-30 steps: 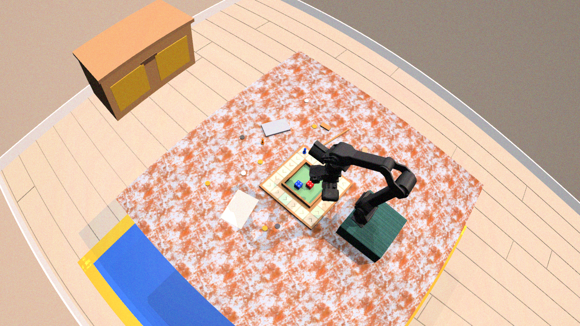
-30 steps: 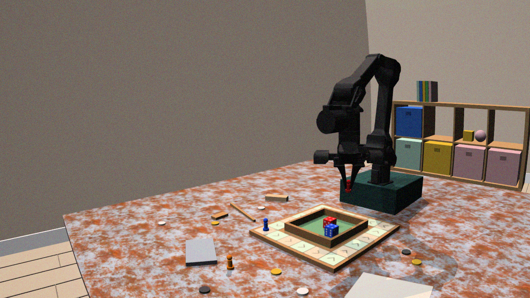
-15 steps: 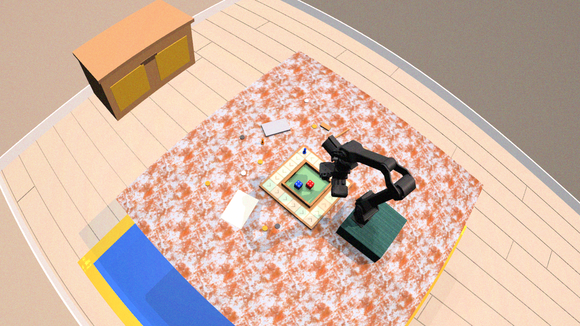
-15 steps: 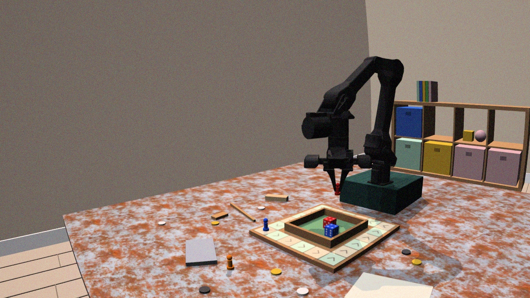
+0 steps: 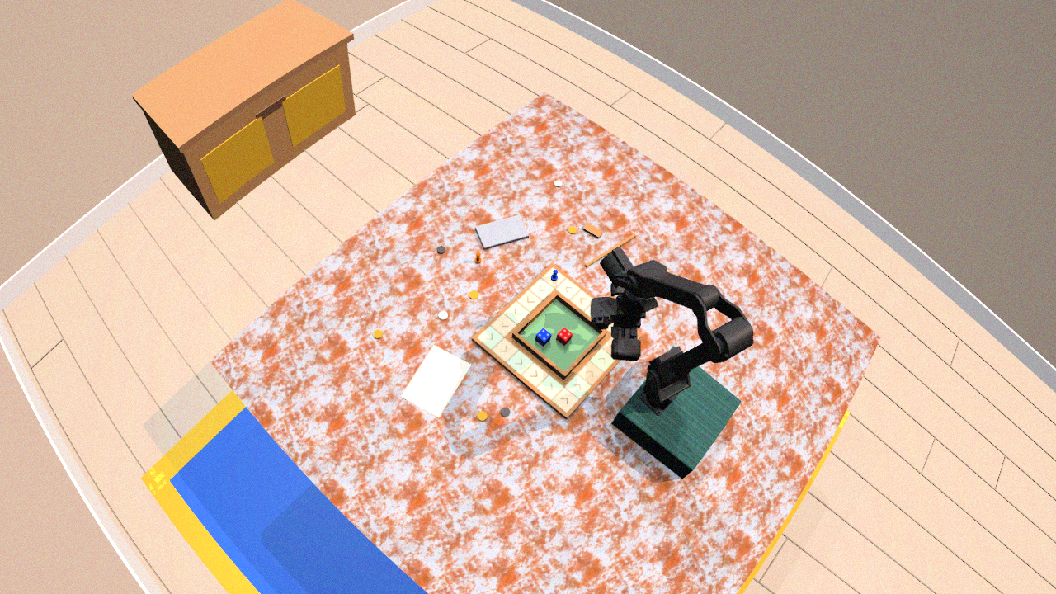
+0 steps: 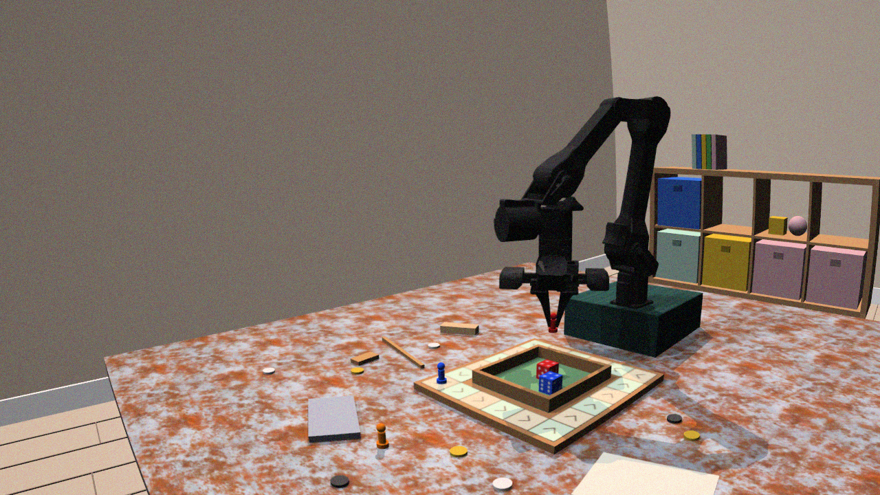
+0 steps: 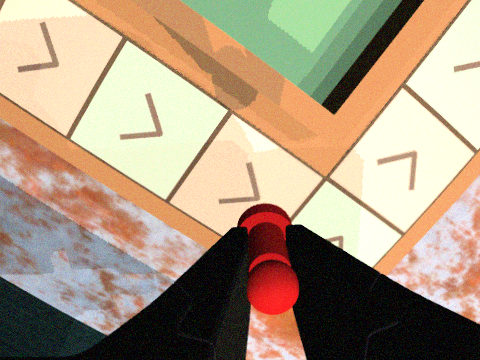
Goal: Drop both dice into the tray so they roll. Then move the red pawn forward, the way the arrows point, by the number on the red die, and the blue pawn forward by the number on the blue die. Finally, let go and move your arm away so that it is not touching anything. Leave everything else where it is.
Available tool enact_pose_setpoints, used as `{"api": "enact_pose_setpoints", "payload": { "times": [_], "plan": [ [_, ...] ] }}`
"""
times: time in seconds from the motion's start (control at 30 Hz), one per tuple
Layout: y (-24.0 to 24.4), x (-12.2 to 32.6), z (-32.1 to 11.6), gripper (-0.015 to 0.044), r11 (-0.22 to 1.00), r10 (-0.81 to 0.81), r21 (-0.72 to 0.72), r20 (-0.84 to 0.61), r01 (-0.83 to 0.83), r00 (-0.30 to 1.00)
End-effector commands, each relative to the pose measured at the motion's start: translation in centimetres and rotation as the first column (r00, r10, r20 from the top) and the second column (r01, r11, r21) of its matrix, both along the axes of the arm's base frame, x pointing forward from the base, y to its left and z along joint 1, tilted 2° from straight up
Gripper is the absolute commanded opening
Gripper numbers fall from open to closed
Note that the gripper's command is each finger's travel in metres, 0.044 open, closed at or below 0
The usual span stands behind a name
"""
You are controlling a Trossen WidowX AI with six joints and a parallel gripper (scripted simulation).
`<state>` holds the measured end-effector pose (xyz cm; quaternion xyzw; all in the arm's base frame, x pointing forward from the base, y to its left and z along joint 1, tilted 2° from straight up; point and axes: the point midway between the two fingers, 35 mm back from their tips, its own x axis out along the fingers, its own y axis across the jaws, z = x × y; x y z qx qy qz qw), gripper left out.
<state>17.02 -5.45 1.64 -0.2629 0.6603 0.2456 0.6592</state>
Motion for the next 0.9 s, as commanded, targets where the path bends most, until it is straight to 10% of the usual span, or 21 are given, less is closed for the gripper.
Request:
{"api": "enact_pose_setpoints", "payload": {
  "times": [0.0,0.67,0.87],
  "plan": [
    [0.0,-0.5,-1.8,0.0000,1.000,0.006,0.002,-0.017,-0.005,1.000],
    [0.0,-0.6,-4.1,0.0000,1.000,0.006,0.002,-0.017,-0.005,1.000],
    [-0.1,-0.2,-3.6,0.0157,1.000,0.000,0.002,-0.006,0.000,1.000]
  ]
}}
